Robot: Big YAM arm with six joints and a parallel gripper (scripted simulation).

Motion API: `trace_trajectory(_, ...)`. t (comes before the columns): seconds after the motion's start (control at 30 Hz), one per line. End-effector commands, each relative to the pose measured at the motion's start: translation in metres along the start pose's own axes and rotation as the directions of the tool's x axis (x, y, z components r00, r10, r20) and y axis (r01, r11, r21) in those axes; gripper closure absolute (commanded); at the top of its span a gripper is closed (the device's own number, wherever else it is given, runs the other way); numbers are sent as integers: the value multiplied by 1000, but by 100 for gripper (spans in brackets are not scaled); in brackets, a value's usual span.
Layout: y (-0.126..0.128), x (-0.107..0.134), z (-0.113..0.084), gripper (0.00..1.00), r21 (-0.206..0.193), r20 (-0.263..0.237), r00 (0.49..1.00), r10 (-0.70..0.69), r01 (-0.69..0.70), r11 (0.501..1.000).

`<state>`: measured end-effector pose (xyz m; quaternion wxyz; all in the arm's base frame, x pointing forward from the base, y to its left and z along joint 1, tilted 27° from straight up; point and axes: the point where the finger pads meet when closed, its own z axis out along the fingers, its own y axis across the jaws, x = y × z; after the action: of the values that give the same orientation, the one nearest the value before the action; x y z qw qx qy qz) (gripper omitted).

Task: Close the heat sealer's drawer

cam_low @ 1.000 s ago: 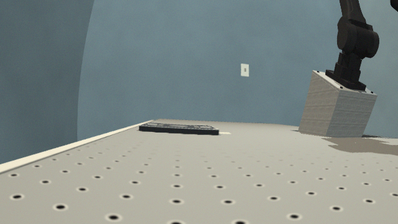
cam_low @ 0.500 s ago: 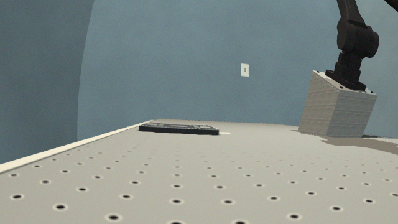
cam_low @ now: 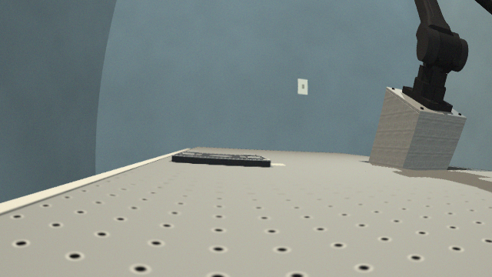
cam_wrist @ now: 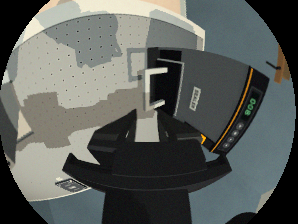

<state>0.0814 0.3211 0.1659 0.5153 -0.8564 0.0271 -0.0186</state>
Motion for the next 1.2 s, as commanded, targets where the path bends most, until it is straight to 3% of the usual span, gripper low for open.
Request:
trace_trajectory(0.0,-15,2,-2,70,24,-1,1000,-9,9,1000)
trace_trajectory(0.13,-15,2,-2,70,24,-1,1000,-9,9,1000)
trace_trajectory(0.57,-32,5,-65,70,49,-16,999,-28,29,998)
trace_trajectory(0.63,-32,5,-65,70,49,-16,999,-28,29,998)
trace_trajectory(0.67,-10,3,-62,70,14,-8,1000,-14,14,1000)
trace_trajectory(0.73,-32,4,-78,70,49,-18,999,-30,31,998)
trace_trajectory(0.87,-32,4,-96,70,48,-19,999,-33,34,998)
trace_trajectory(0.97,-30,3,-95,70,45,-18,999,-31,32,998)
trace_trajectory(1.03,-6,3,-83,70,-4,-3,1000,-6,6,1000)
trace_trajectory(1.1,-6,1,-83,70,-4,2,1000,-9,9,1000)
trace_trajectory(1.13,-17,1,-87,70,26,-5,1000,-16,16,1000)
trace_trajectory(1.17,-17,1,-87,70,26,-5,1000,-16,16,1000)
